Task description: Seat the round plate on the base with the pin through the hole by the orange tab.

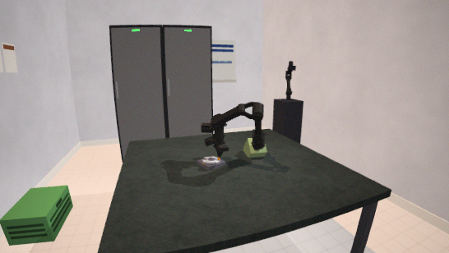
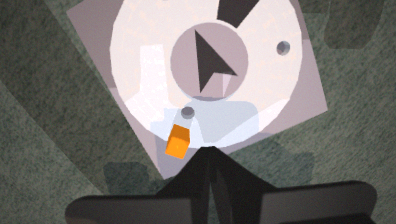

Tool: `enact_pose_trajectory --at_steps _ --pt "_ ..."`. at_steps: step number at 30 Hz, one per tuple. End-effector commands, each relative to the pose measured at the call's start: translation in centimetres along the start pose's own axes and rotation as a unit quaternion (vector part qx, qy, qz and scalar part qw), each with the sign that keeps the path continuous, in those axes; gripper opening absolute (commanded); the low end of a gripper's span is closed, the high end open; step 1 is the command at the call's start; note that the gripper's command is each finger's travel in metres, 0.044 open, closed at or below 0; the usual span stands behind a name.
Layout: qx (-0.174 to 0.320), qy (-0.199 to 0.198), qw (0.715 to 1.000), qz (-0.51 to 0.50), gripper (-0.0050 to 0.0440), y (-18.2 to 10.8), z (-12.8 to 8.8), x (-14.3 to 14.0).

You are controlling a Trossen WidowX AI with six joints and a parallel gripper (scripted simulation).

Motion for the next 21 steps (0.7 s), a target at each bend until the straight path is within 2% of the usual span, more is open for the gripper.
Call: enact_pose_trajectory --at_steps 1,21 --pt "-0.004 -0.001 1.0 -0.004 -0.005 0.1 -0.1 0.2" --pt "-0.006 -0.001 1.0 -0.006 -0.005 0.4 -0.1 1.6"
Point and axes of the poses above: the point midway between the two fingers, 35 mm back from their tips, its own z axis out along the fingers, its own x axis across the jaws, y = z × x, the point moved 7 cm from there along -z, back along the fingers, and after that the axes turned 4 degrees about -z, right-handed, at the moved point
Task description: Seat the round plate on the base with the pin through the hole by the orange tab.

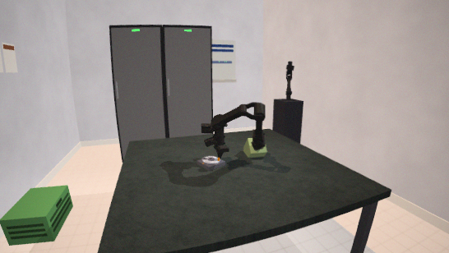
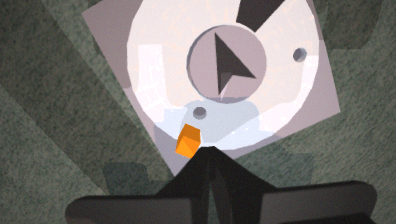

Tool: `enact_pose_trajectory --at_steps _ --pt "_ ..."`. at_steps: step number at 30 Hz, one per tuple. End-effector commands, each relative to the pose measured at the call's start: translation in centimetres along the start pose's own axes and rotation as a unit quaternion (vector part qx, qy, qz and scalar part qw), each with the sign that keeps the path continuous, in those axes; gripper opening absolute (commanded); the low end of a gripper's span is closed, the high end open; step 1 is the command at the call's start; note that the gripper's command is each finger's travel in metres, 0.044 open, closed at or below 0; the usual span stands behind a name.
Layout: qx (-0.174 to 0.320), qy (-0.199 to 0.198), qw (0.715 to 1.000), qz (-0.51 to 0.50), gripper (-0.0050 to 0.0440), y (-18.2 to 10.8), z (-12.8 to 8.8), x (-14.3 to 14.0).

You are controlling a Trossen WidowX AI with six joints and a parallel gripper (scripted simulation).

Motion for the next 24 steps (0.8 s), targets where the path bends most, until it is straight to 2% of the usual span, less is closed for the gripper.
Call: enact_pose_trajectory --at_steps 1,24 --pt "-0.005 0.0 1.0 -0.007 -0.005 0.2 -0.1 0.7" --pt "-0.009 -0.001 1.0 -0.012 -0.005 1.3 -0.3 2.0"
Point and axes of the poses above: the point midway between the two fingers, 35 mm back from their tips, its own z axis out along the fingers, its own x axis across the jaws, y = z × x, the point moved 7 cm from there along -z, back along the fingers, and after that the axes turned 4 degrees about -z, right-handed, at the moved point
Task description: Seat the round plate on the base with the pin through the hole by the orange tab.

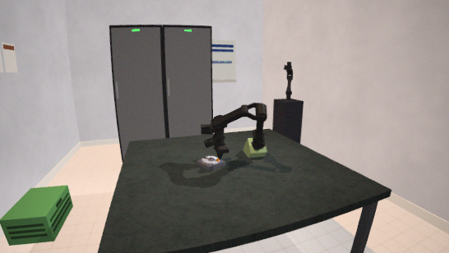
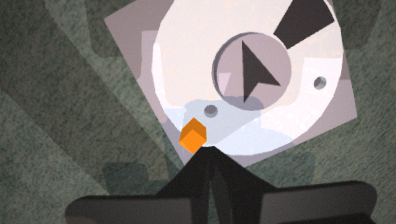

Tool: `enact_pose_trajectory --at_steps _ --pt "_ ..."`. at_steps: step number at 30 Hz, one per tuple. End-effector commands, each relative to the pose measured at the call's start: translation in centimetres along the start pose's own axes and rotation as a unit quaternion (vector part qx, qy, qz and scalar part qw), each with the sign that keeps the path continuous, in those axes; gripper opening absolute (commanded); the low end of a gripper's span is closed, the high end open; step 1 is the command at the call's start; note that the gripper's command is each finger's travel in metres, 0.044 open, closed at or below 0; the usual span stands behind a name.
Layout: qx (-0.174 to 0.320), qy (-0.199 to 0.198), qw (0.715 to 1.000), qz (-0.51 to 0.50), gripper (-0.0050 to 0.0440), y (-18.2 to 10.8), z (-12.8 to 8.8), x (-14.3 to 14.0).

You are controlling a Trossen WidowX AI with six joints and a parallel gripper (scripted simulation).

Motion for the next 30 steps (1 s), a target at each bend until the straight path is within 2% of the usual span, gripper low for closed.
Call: enact_pose_trajectory --at_steps 1,30 --pt "-0.01 -0.002 1.0 -0.013 -0.005 0.8 -0.4 0.8" --pt "-0.008 0.0 1.0 -0.011 -0.005 2.0 -0.3 1.8"
Point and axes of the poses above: the point midway between the two fingers, 35 mm back from their tips, its own z axis out along the fingers, its own x axis across the jaws, y = z × x, the point moved 7 cm from there along -z, back along the fingers, and after that the axes turned 4 degrees about -z, right-handed, at the moved point
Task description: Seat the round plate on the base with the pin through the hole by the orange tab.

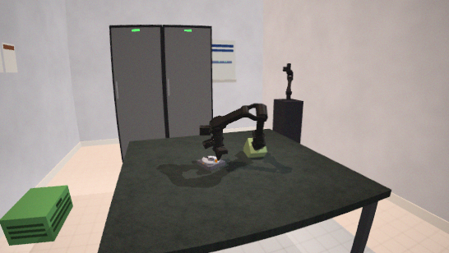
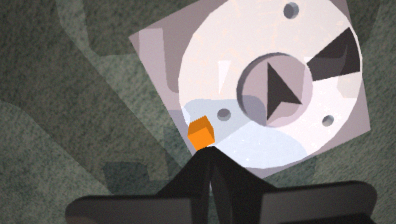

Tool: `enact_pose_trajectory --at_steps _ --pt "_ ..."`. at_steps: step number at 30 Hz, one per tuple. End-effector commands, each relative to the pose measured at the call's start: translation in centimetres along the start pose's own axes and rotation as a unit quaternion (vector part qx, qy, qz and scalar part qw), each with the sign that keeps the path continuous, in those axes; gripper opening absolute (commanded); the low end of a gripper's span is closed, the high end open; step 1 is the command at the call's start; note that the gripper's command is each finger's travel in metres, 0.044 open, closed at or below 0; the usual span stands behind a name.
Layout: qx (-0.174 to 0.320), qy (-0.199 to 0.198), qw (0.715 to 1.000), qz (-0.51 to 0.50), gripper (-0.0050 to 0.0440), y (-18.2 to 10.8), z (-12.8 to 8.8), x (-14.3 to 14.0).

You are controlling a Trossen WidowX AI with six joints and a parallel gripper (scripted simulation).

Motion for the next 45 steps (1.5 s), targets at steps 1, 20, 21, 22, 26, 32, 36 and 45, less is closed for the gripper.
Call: enact_pose_trajectory --at_steps 1,20,21,22,26,32,36,45 --pt "-0.009 -0.002 1.0 -0.012 -0.005 0.8 -0.4 0.6" --pt "-0.005 -0.001 1.0 -0.008 -0.005 1.7 -0.5 1.0" --pt "-0.005 -0.001 1.0 -0.008 -0.005 1.8 -0.5 1.0" --pt "-0.006 -0.001 1.0 -0.008 -0.005 1.9 -0.5 1.0" --pt "-0.008 -0.002 1.0 -0.01 -0.005 2.0 -0.6 1.1" --pt "-0.006 -0.001 1.0 -0.008 -0.005 2.4 -0.5 1.2" --pt "-0.006 -0.001 1.0 -0.009 -0.005 2.7 -0.5 1.3" --pt "-0.006 -0.001 1.0 -0.009 -0.005 3.1 -0.6 1.3"
Point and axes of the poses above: the point midway between the two fingers, 35 mm back from their tips, its own z axis out along the fingers, its own x axis across the jaws, y = z × x, the point moved 7 cm from there along -z, back along the fingers, and after that the axes turned 4 degrees about -z, right-handed, at the moved point
